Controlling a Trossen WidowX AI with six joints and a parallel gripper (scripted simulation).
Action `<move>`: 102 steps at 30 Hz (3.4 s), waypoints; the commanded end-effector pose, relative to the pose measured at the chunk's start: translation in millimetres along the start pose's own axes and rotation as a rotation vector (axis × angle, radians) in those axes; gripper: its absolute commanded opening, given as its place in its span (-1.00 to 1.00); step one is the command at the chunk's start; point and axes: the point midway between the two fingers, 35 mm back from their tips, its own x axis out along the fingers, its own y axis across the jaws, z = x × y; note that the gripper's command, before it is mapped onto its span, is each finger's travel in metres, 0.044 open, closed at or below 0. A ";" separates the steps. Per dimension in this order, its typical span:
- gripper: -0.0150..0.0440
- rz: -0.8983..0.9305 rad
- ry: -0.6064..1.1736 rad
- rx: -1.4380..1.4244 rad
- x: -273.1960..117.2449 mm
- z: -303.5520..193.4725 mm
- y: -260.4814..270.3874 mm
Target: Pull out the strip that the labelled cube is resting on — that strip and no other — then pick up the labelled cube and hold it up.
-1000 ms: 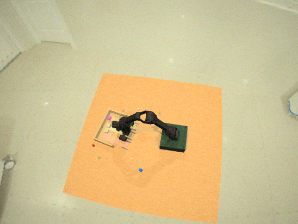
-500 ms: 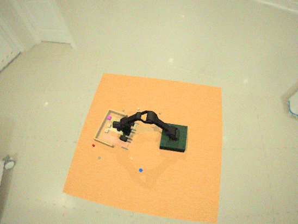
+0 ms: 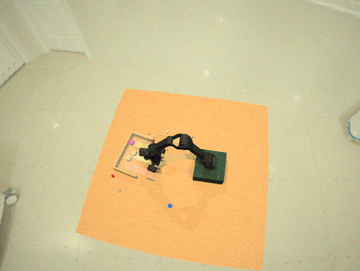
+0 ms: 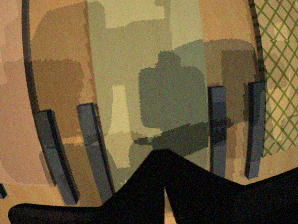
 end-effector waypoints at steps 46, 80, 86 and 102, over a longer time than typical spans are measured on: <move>-0.49 -0.002 0.029 0.005 4.5 -80.2 -2.8; -0.49 -0.002 0.032 0.005 3.7 -126.4 -3.7; -0.49 -0.002 0.033 0.005 3.5 -133.8 -3.9; -0.49 -0.002 0.034 0.005 3.1 -154.6 -4.3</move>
